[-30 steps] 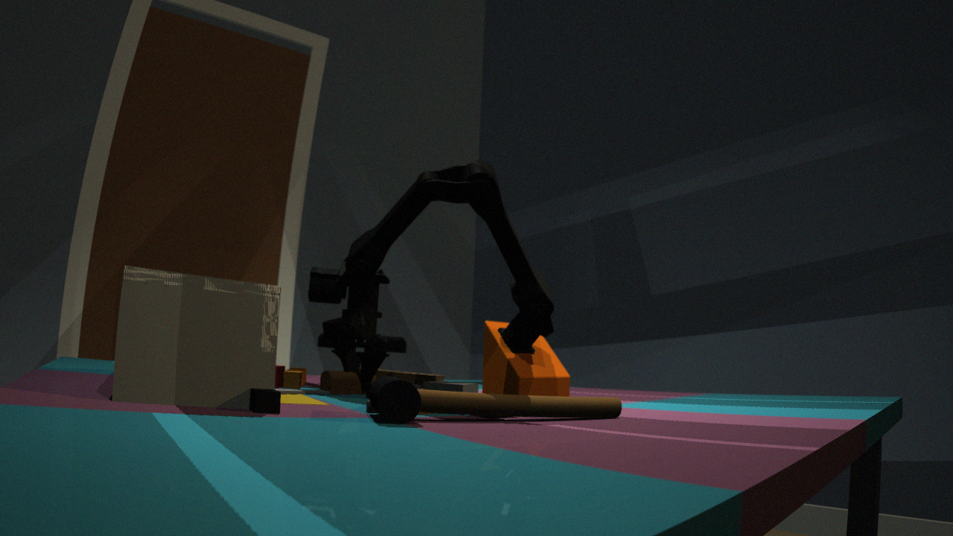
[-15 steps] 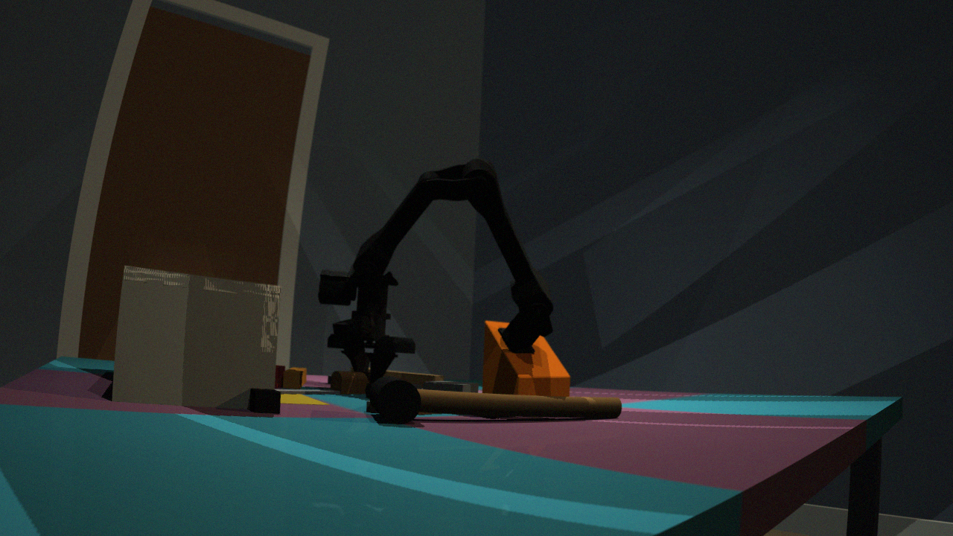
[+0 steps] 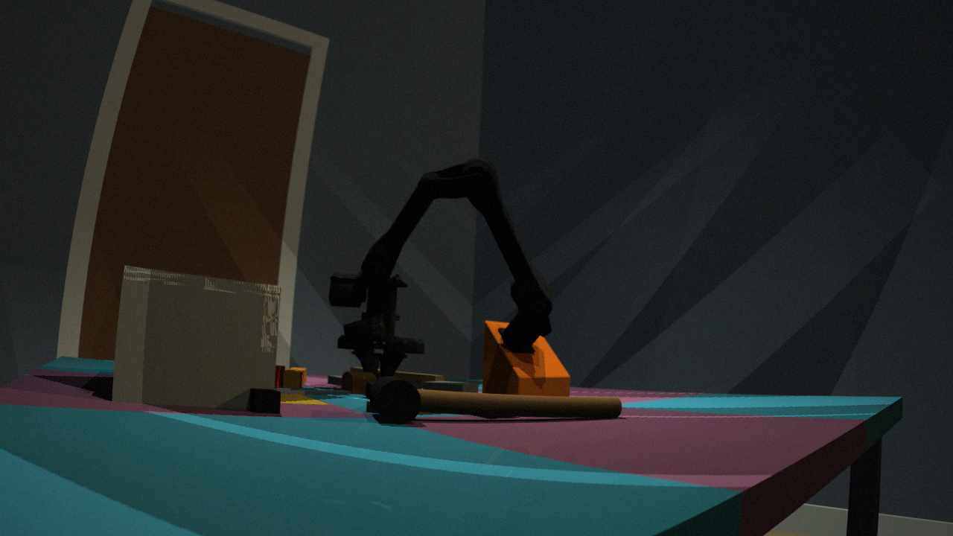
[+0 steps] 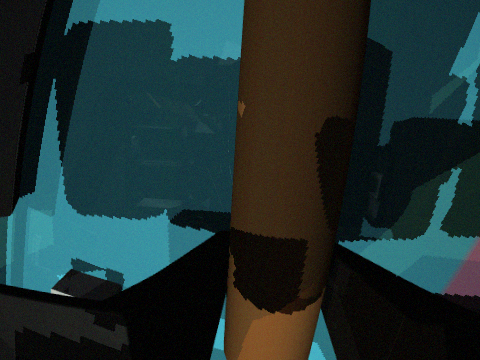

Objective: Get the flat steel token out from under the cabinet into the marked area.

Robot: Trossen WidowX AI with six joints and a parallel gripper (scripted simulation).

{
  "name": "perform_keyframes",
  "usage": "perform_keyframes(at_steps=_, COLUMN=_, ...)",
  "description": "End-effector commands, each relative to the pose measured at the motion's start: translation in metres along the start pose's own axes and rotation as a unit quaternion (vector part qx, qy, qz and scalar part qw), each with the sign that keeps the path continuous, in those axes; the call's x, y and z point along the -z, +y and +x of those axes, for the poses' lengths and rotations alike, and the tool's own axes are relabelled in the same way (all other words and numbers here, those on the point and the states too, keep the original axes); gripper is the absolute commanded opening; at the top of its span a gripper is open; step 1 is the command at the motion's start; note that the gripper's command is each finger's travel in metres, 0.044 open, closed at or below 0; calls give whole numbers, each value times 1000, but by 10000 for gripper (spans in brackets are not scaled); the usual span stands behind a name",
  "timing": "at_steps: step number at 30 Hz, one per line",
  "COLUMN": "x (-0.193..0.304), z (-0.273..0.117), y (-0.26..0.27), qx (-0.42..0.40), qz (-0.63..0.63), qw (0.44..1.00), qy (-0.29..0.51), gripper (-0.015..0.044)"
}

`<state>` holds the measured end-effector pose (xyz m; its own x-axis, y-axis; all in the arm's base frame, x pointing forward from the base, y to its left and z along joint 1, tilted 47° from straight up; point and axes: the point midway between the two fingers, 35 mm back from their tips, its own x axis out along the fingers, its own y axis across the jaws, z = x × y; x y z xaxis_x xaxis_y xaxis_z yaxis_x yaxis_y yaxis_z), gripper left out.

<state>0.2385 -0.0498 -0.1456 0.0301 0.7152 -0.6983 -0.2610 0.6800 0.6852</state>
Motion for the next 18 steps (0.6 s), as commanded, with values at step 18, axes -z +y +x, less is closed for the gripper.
perform_keyframes(at_steps=18, x=2, z=-2, y=11, qx=-1, qz=37, qw=999, qy=0, gripper=0)
